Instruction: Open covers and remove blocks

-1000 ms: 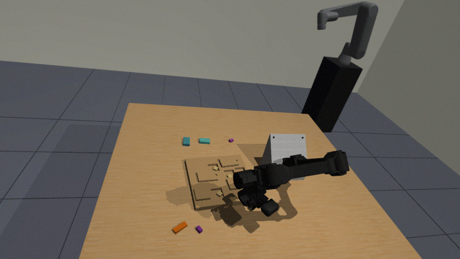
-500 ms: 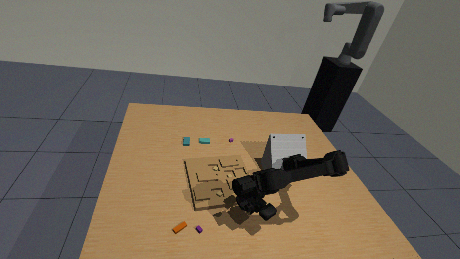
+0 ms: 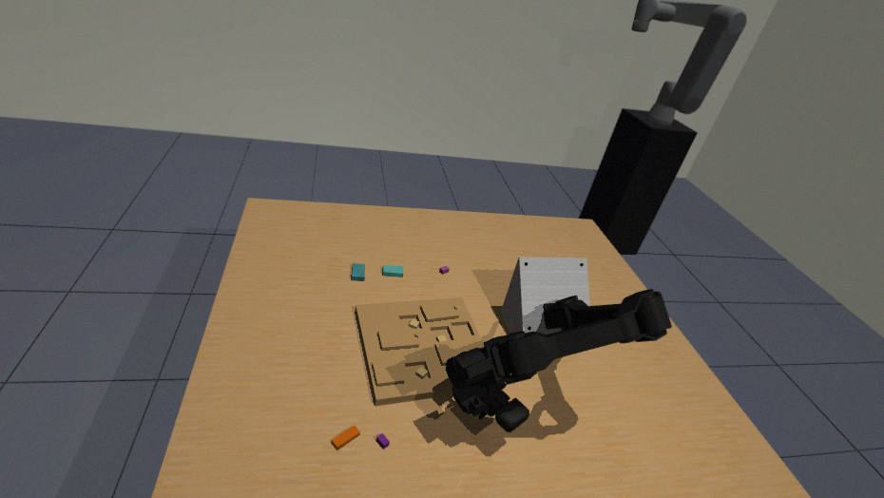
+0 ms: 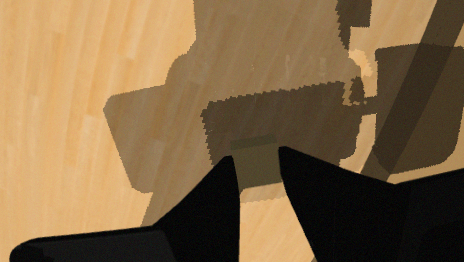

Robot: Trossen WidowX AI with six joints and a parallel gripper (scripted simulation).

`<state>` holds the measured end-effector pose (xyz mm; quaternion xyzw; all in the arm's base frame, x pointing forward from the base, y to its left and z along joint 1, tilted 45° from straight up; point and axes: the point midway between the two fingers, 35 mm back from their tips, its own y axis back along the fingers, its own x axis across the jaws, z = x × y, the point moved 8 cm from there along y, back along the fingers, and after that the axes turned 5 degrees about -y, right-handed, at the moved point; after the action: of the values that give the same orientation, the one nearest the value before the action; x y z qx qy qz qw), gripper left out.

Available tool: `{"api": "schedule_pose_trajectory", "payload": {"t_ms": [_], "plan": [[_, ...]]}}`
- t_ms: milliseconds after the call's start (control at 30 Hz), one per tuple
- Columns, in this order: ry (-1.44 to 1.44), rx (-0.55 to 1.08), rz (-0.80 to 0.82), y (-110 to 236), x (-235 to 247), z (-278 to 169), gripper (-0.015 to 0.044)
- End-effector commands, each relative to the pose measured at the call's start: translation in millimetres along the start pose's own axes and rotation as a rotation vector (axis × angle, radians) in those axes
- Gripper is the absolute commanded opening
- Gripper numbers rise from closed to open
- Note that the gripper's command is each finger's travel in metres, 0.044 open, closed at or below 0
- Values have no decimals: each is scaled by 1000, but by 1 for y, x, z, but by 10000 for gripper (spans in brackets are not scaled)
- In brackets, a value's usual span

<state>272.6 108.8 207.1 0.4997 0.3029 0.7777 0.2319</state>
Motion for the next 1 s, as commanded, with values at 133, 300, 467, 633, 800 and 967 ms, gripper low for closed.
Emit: {"api": "schedule_pose_trajectory", "payload": {"t_ms": [133, 300, 467, 633, 800, 967], "plan": [[-9, 3, -1, -13, 0, -3, 80], [-10, 2, 2, -21, 1, -4, 80], [-1, -1, 7, -21, 2, -3, 106], [-1, -1, 7, -21, 2, -3, 238], [-1, -1, 7, -21, 2, -3, 369], [-2, 0, 5, -14, 2, -2, 440]]}}
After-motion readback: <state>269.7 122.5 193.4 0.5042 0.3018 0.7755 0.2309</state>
